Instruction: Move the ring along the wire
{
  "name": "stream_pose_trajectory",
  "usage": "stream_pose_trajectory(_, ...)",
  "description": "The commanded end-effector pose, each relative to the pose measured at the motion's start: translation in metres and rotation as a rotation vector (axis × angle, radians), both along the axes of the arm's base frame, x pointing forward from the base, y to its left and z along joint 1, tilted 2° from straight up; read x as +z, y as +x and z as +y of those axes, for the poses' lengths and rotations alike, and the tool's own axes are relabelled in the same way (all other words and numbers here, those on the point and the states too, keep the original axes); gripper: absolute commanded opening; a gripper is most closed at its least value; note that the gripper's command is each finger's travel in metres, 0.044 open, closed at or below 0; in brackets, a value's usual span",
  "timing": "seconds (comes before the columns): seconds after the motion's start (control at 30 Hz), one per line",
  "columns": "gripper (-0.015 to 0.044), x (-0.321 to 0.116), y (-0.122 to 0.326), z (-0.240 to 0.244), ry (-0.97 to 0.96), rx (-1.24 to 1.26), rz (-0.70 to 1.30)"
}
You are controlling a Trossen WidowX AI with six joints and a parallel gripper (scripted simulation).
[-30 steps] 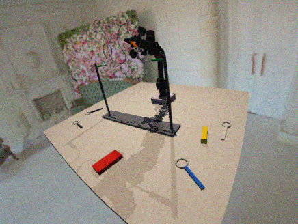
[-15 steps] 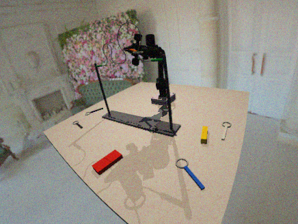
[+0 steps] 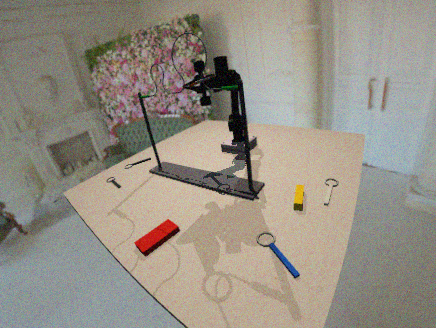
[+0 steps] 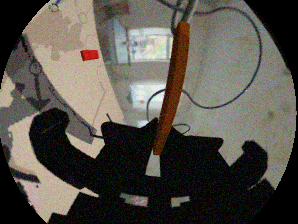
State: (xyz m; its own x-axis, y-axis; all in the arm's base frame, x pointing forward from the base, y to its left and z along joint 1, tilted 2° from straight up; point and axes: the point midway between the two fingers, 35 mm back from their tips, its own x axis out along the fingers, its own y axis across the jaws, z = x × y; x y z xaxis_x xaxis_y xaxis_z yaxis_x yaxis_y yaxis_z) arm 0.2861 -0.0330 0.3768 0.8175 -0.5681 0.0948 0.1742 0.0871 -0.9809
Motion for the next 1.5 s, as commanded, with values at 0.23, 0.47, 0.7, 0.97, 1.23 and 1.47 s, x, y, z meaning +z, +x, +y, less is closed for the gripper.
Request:
stream_pose_trajectory(0.23, -0.0150, -0.040, 0.006, 0.010, 0.264, 0.034, -0.030)
stream_pose_trajectory(0.47, -0.0150, -0.065, 0.015, 0.020, 0.433, 0.097, -0.067)
stream_pose_trajectory(0.7, -0.0150, -0.086, 0.018, 0.037, 0.610, 0.107, -0.088)
stream_pose_trajectory(0.97, -0.0150, -0.106, 0.021, 0.061, 0.807, 0.115, -0.112)
stream_pose_trajectory(1.23, -0.0150, -0.120, 0.024, 0.087, 0.994, 0.122, -0.134)
stream_pose_trajectory(1.47, -0.0150, -0.128, 0.026, 0.109, 1.138, 0.126, -0.151)
